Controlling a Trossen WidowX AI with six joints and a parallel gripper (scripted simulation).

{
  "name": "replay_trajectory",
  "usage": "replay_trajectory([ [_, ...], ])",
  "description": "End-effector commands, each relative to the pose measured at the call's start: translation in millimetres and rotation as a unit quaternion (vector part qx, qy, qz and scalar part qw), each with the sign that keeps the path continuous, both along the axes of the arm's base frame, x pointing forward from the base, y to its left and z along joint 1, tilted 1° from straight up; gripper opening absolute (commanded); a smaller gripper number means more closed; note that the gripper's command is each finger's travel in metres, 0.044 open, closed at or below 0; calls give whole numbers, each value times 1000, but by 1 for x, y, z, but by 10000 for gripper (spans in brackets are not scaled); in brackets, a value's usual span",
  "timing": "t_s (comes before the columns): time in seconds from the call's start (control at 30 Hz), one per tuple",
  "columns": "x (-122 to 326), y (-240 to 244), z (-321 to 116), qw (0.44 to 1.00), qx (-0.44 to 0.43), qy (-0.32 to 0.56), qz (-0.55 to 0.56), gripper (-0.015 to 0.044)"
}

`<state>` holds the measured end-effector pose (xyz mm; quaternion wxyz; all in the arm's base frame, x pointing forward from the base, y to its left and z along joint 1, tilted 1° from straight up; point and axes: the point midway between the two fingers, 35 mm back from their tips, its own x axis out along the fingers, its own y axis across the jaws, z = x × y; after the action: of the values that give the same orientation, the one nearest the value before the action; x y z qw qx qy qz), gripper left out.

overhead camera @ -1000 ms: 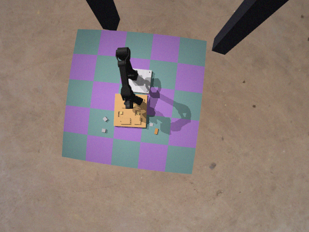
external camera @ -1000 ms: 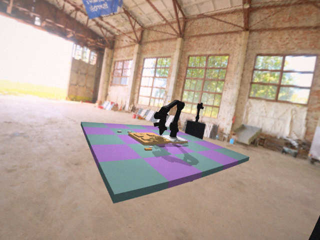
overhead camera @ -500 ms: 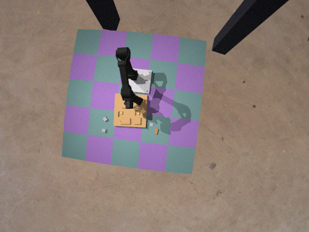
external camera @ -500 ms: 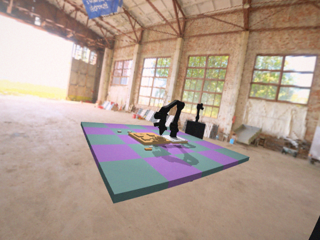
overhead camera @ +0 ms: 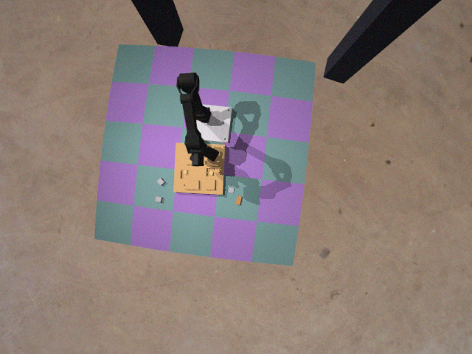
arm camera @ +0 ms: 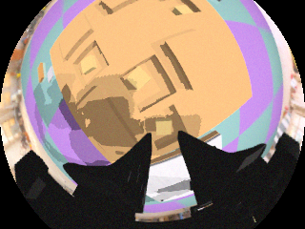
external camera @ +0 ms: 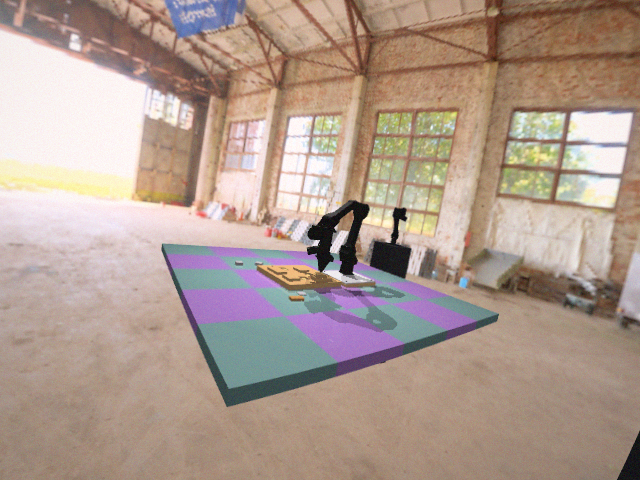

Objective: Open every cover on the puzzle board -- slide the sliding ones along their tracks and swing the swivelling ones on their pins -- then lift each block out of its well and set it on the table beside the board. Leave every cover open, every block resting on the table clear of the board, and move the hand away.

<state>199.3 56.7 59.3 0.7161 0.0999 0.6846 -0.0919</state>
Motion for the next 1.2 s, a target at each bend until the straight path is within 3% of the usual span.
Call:
replay_trajectory([
  [0.0, -1, -1, -6, 1000, -2, 5, 2, 144],
  [1.17, 0, -1, -25, 1000, -2, 5, 2, 144],
])
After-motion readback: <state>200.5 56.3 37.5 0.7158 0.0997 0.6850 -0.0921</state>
